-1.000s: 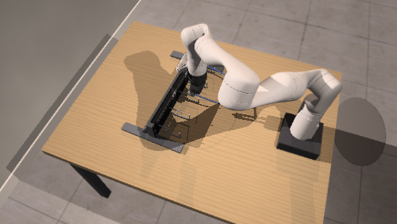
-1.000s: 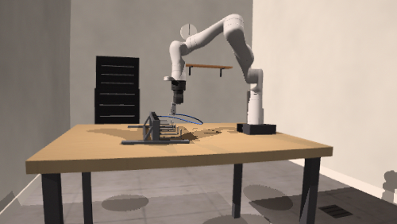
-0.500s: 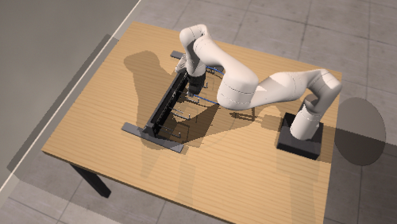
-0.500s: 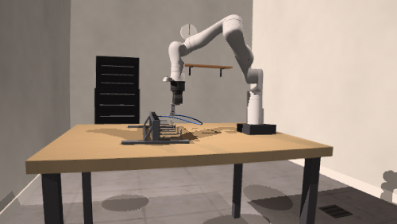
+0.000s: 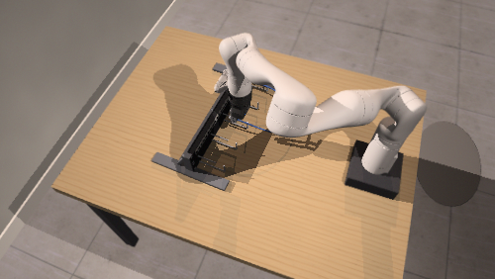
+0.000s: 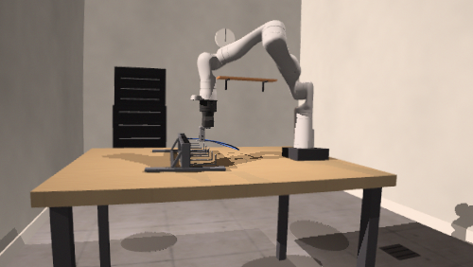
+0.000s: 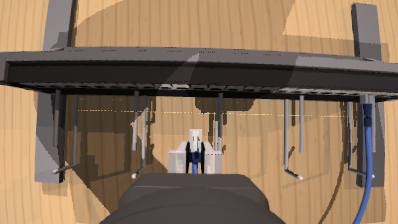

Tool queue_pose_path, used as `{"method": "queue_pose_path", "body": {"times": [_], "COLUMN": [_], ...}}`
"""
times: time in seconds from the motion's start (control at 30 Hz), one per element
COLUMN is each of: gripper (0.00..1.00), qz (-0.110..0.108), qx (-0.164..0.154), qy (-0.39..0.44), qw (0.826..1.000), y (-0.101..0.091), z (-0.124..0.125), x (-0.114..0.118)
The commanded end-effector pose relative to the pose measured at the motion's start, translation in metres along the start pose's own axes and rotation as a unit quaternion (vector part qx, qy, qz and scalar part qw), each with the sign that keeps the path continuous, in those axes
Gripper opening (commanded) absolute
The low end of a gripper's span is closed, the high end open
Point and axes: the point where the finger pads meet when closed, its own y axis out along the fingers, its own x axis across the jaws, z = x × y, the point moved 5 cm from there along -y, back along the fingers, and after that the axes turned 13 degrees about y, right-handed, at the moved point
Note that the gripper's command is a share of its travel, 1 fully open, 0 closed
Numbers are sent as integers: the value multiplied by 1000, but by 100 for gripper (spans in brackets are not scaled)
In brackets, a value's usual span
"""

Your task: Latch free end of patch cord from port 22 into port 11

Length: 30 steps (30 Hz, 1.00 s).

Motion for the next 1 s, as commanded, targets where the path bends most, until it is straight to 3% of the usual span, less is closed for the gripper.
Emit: {"method": "queue_pose_path", "body": {"times": [0.0,0.97], "gripper": [0,0], "qz": [-2,-2], "qx": [0,0], "qy": [1,1], "qw": [1000,1000], "y": [3,11], "z": [4,11], "x": [2,0]}}
